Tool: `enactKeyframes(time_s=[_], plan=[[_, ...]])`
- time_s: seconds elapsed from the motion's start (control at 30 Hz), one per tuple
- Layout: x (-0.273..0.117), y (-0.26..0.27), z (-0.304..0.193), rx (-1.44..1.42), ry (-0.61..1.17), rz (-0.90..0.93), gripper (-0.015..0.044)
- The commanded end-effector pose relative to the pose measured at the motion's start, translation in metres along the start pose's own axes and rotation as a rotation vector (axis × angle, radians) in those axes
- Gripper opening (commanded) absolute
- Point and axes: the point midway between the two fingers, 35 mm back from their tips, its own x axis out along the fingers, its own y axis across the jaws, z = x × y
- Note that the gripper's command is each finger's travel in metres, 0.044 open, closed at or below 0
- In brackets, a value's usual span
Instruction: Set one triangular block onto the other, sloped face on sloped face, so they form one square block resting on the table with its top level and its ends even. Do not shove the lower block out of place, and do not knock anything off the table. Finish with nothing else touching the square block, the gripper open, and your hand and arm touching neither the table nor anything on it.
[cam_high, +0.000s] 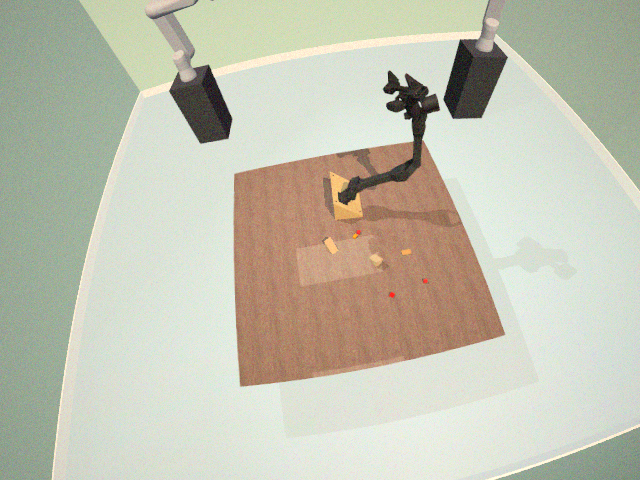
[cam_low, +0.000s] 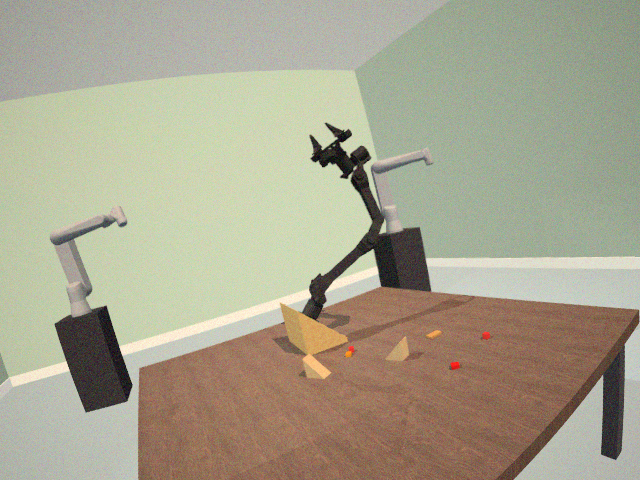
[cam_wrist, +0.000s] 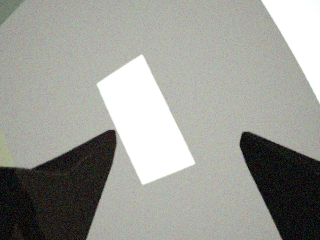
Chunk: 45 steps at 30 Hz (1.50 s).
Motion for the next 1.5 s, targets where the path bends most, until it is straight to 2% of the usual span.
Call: enactKeyframes(time_s=[0.0,0.13,0.43,0.73,1.07,1.47], plan=[[0.001,0.0,0.001,0.004,-0.004,0.0,0.0426],[0.014,0.002,0.031,0.109,-0.105,-0.008,0.044],[0.044,-0.017,0.161,0.477,-0.524,0.016,0.044],[0.026,-0.065,0.293,0.724,-0.941,0.14,0.044],[-0.051,-0.119,0.42,0.84,-1.386,0.411,0.044],[-0.206,-0.163,0.521,0.715,-1.786,0.903,0.044]])
